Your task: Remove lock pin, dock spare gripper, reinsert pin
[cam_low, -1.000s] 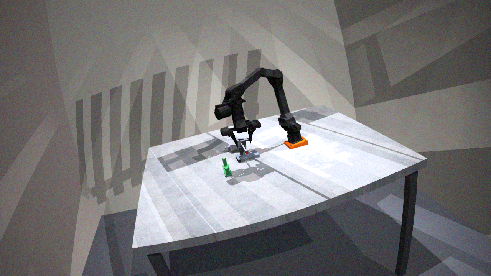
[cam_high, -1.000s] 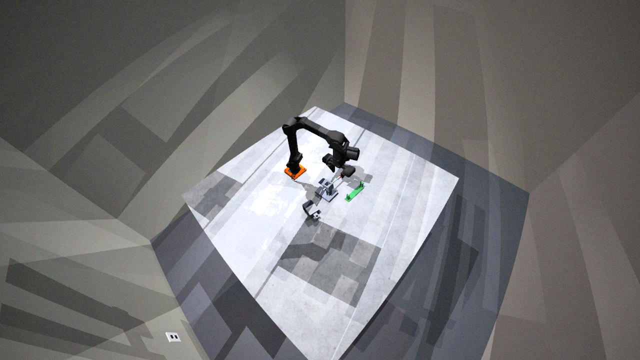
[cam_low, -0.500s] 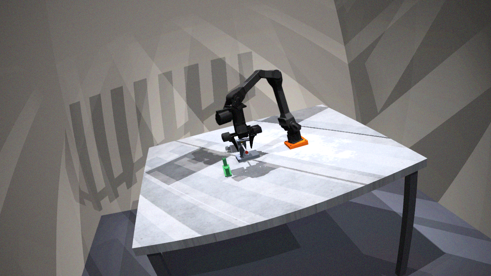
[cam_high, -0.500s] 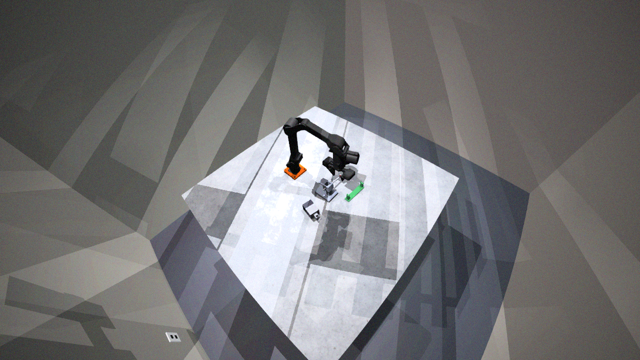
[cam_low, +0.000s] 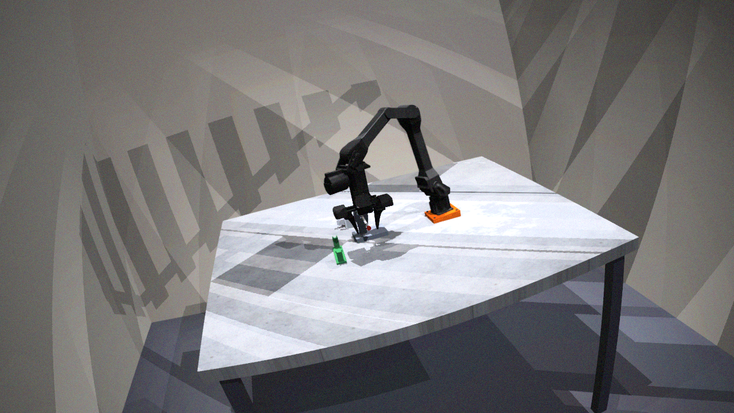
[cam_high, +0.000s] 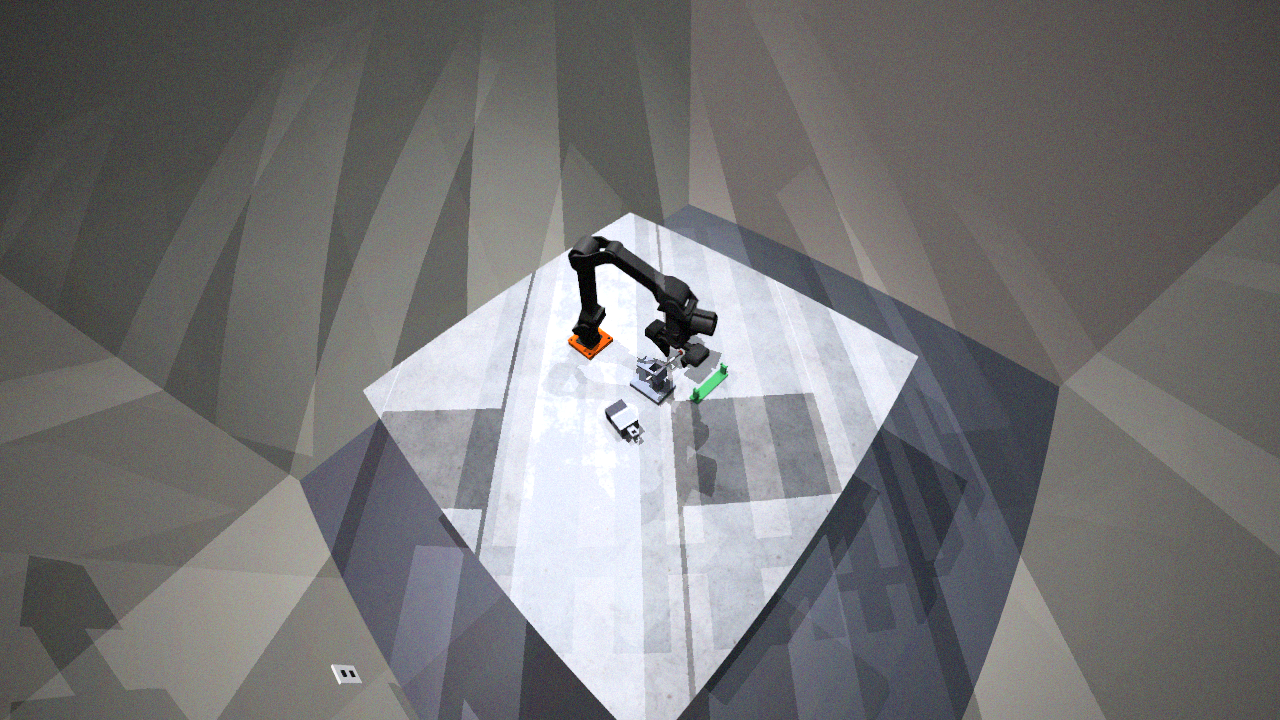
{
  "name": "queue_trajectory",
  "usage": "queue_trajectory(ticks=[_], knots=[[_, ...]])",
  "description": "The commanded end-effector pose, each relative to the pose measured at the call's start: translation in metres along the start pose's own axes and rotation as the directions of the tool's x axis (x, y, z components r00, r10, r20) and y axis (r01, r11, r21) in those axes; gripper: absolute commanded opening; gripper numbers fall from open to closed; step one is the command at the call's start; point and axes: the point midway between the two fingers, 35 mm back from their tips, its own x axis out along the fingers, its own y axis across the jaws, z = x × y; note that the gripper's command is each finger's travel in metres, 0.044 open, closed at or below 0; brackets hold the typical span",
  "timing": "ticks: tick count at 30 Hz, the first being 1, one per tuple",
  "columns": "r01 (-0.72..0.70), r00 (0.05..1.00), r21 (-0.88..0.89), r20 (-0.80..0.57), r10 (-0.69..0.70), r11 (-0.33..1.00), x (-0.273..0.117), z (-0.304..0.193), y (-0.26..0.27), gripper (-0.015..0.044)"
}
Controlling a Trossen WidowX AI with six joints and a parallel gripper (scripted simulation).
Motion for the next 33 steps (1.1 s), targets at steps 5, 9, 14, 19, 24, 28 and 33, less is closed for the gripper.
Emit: queue_trajectory(ticks=[5, 9, 14, 19, 24, 28, 33], knots=[[-0.005, 1.000, -0.003, 0.002, 0.005, 1.000, 0.0072, -0.0002, 0.0017, 0.0300], [-0.005, 1.000, -0.003, 0.002, 0.005, 1.000, 0.0072, -0.0002, 0.0018, 0.0195], [-0.005, 1.000, -0.003, 0.002, 0.005, 1.000, 0.0072, -0.0002, 0.0018, 0.0064], [-0.005, 1.000, -0.003, 0.002, 0.005, 1.000, 0.0072, -0.0002, 0.0018, 0.0000], [-0.005, 1.000, -0.003, 0.004, 0.005, 1.000, 0.0071, -0.0001, 0.0017, 0.0000], [-0.005, 0.999, -0.004, 0.047, 0.005, 1.000, 0.0041, 0.0017, 0.0015, 0.0000], [-0.005, 0.994, -0.005, 0.112, 0.005, 1.000, -0.0007, 0.0062, 0.0012, 0.0000]])
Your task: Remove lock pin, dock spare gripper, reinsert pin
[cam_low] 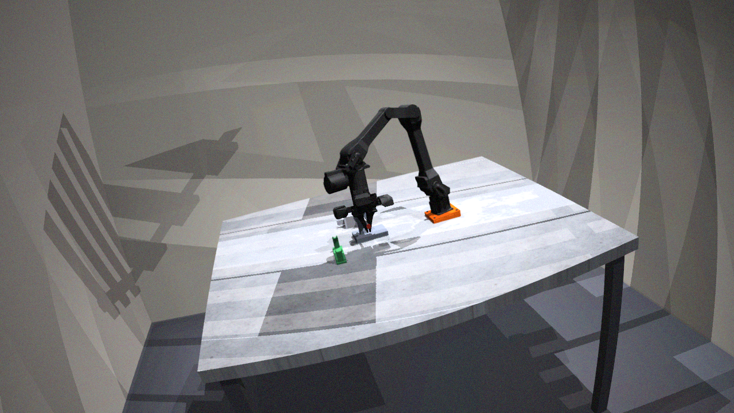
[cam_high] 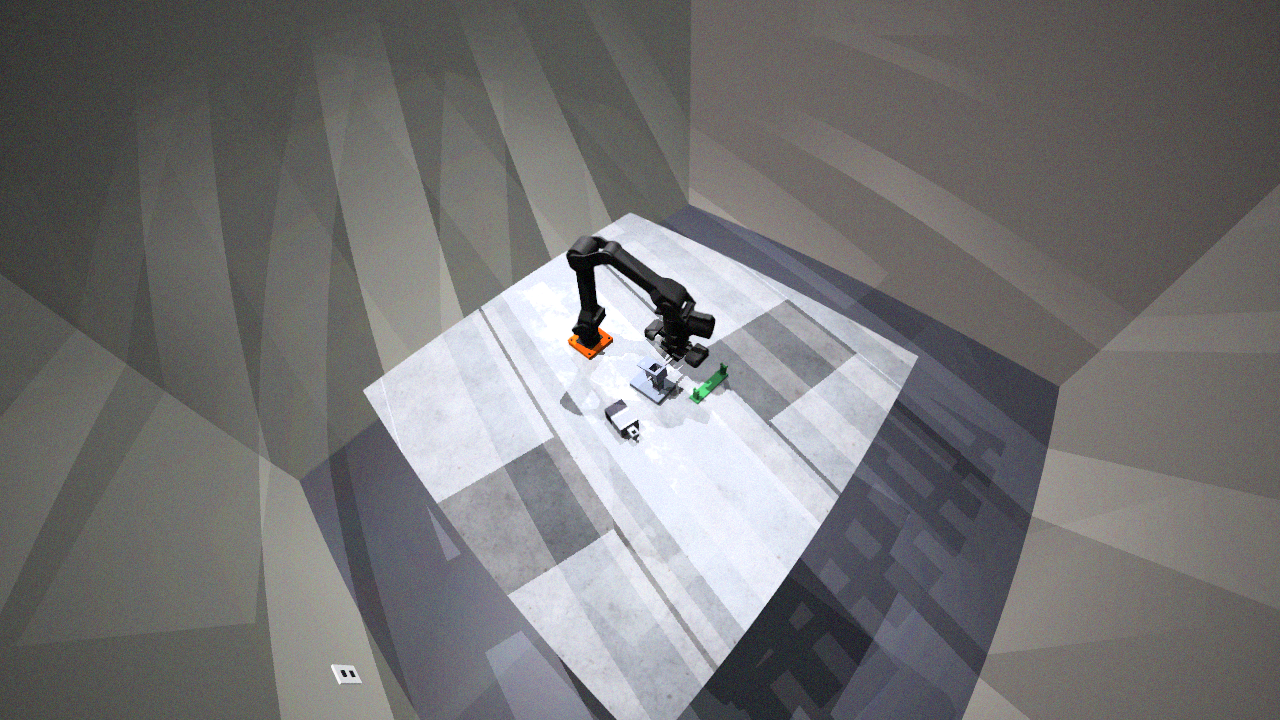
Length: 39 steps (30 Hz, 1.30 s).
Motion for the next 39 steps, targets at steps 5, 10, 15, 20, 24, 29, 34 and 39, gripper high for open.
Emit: queue_trajectory(ticks=[5, 10, 15, 20, 24, 29, 34, 39], knots=[[-0.001, 0.999, -0.004, 0.041, 0.001, 1.000, -0.003, 0.006, -0.001, 0.0000], [-0.001, 0.999, -0.006, 0.044, 0.002, 1.000, -0.004, 0.010, -0.001, 0.0000], [0.000, 0.999, -0.007, 0.044, 0.001, 1.000, -0.004, 0.014, -0.001, 0.0000], [0.000, 0.999, -0.007, 0.043, 0.000, 1.000, -0.005, 0.018, -0.001, 0.0000], [0.000, 0.999, -0.007, 0.042, 0.000, 1.000, -0.004, 0.022, -0.001, 0.0000], [0.000, 0.999, -0.007, 0.042, 0.001, 1.000, -0.004, 0.027, -0.001, 0.0000], [-0.001, 0.999, -0.007, 0.041, 0.002, 1.000, -0.004, 0.032, -0.001, 0.0000], [-0.002, 0.999, -0.007, 0.041, 0.003, 1.000, -0.003, 0.036, -0.001, 0.0000]])
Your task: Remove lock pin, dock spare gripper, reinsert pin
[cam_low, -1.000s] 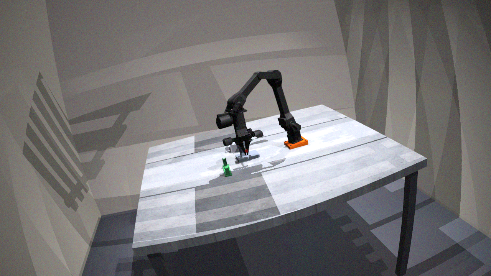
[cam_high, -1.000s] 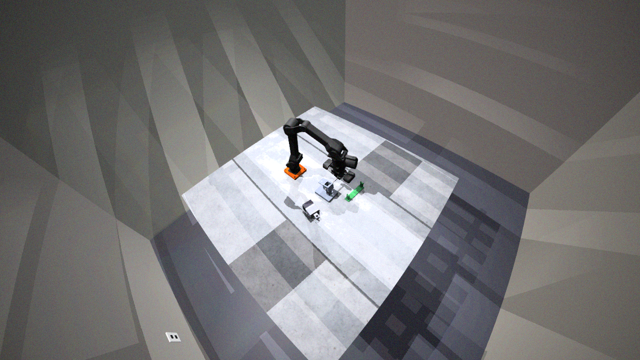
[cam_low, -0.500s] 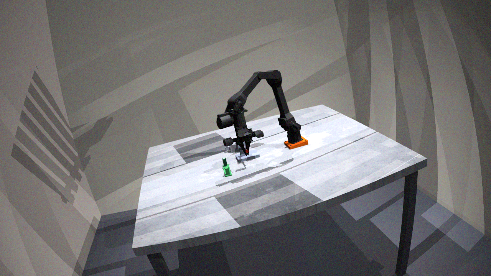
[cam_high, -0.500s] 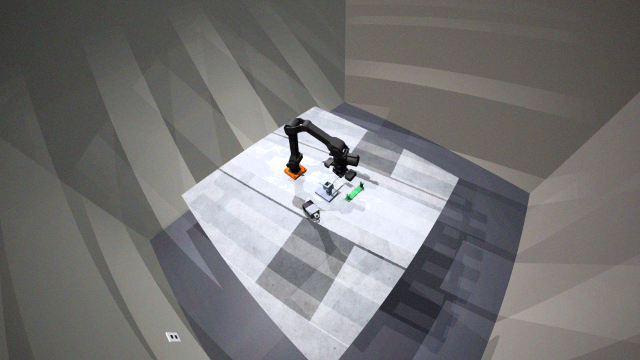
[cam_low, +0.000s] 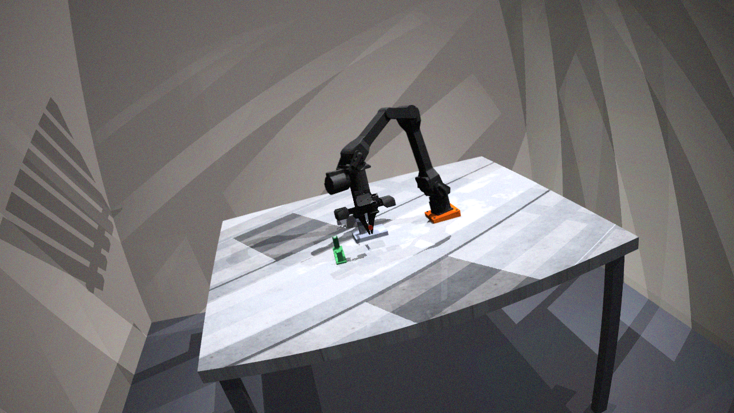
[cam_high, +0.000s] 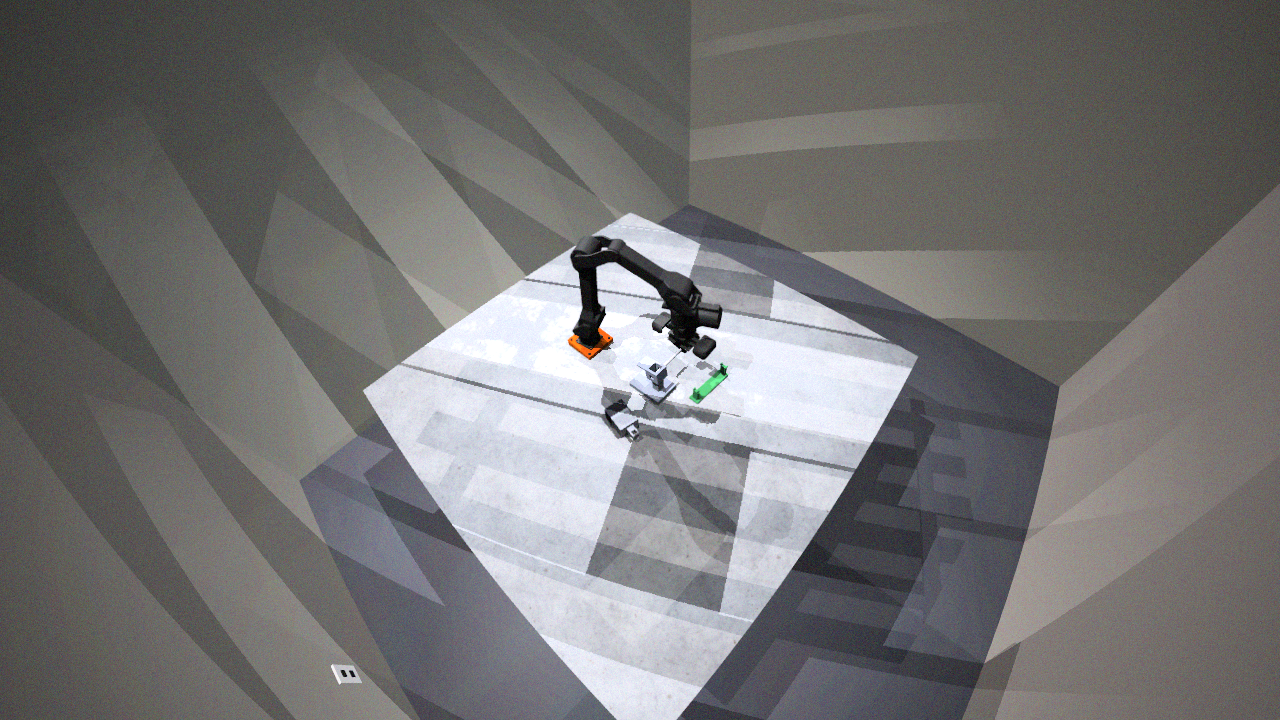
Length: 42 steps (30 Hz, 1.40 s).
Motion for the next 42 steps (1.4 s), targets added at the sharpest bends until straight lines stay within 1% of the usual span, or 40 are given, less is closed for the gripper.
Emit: queue_trajectory(ticks=[1, 42], knots=[[0.001, 1.000, 0.002, -0.004, -0.001, 1.000, 0.000, 0.003, -0.001, 0.0000], [-0.012, 1.000, 0.004, -0.009, 0.012, 1.000, -0.003, 0.042, -0.001, 0.0000]])
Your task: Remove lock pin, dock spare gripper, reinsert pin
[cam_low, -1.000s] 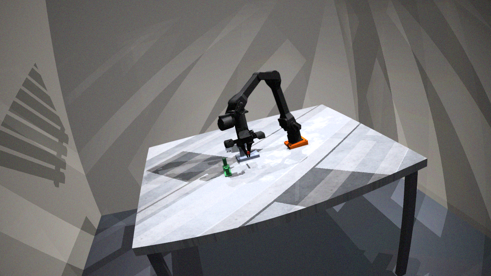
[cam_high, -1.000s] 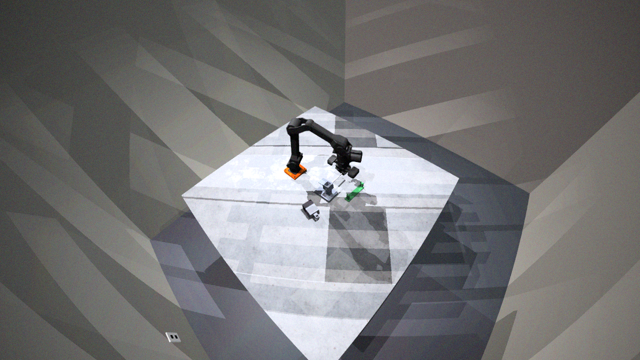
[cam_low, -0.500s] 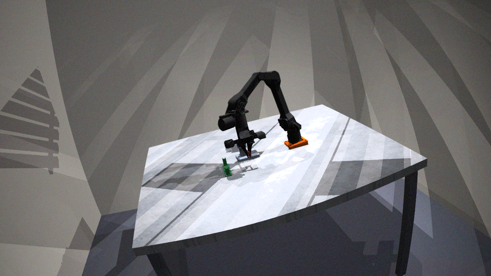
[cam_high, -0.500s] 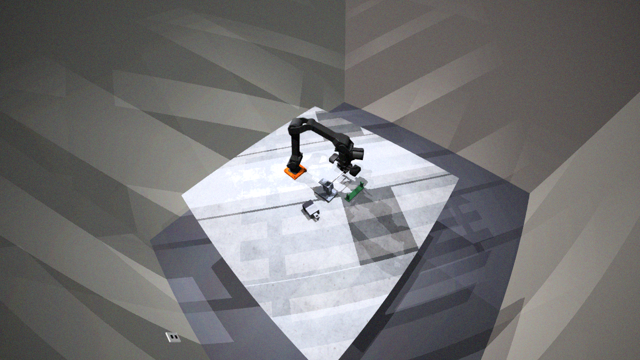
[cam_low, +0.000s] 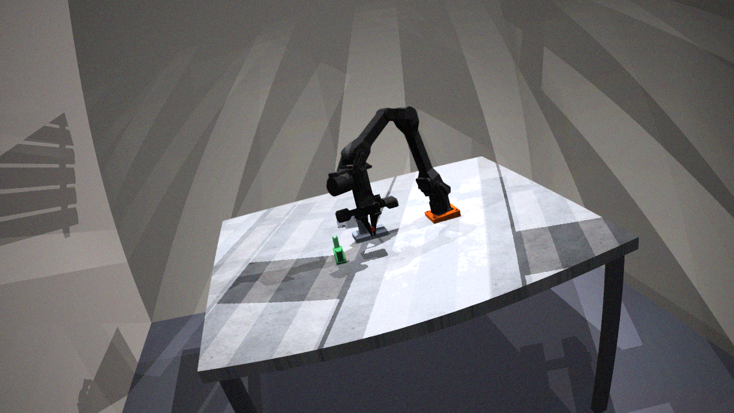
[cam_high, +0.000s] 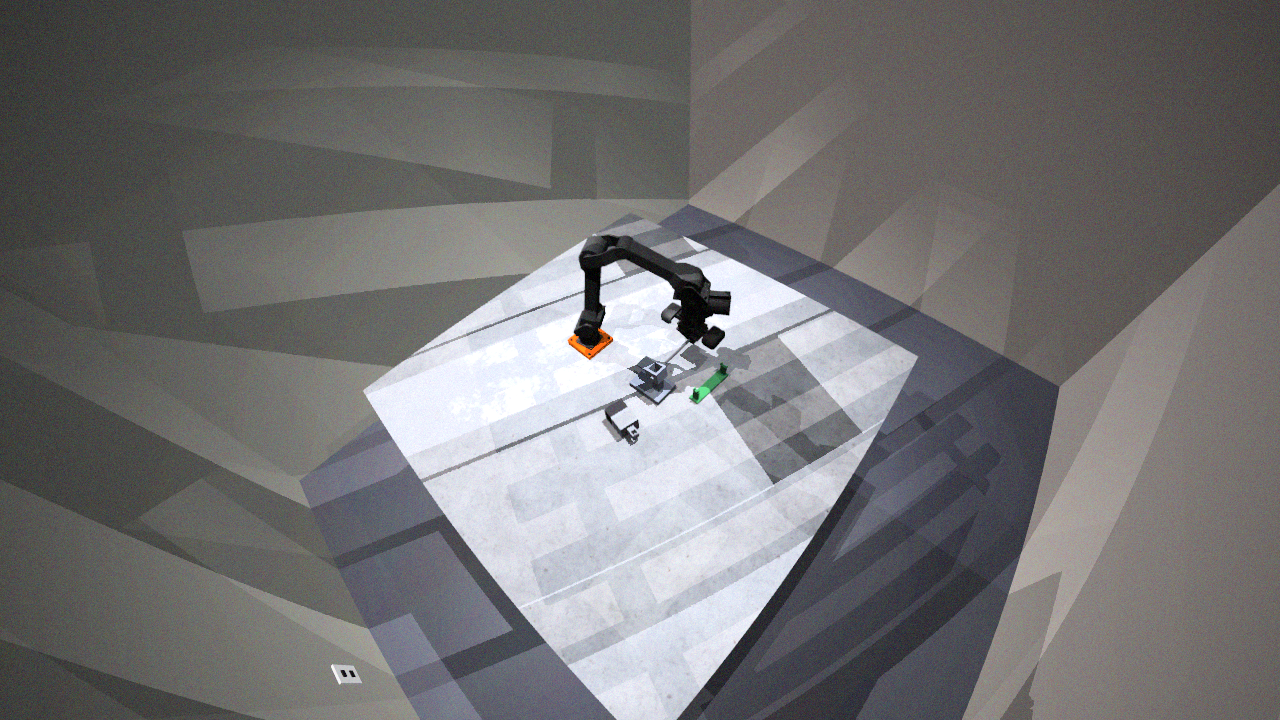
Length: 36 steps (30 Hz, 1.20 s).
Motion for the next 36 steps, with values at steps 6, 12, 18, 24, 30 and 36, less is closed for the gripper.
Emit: queue_trajectory(ticks=[6, 12, 18, 24, 30, 36], knots=[[-0.001, 1.000, 0.000, -0.002, 0.001, 1.000, -0.009, 0.002, 0.000, 0.0000], [-0.009, 1.000, -0.003, -0.004, 0.009, 1.000, -0.022, 0.003, 0.002, 0.0000], [-0.011, 1.000, -0.005, -0.006, 0.011, 1.000, -0.023, 0.003, 0.002, 0.0000], [-0.011, 1.000, -0.002, -0.005, 0.011, 1.000, -0.024, 0.005, -0.002, 0.0000], [-0.008, 1.000, 0.008, -0.005, 0.008, 1.000, -0.028, 0.012, -0.020, 0.0000], [-0.006, 1.000, 0.019, -0.004, 0.006, 1.000, -0.031, 0.019, -0.038, 0.0000]])
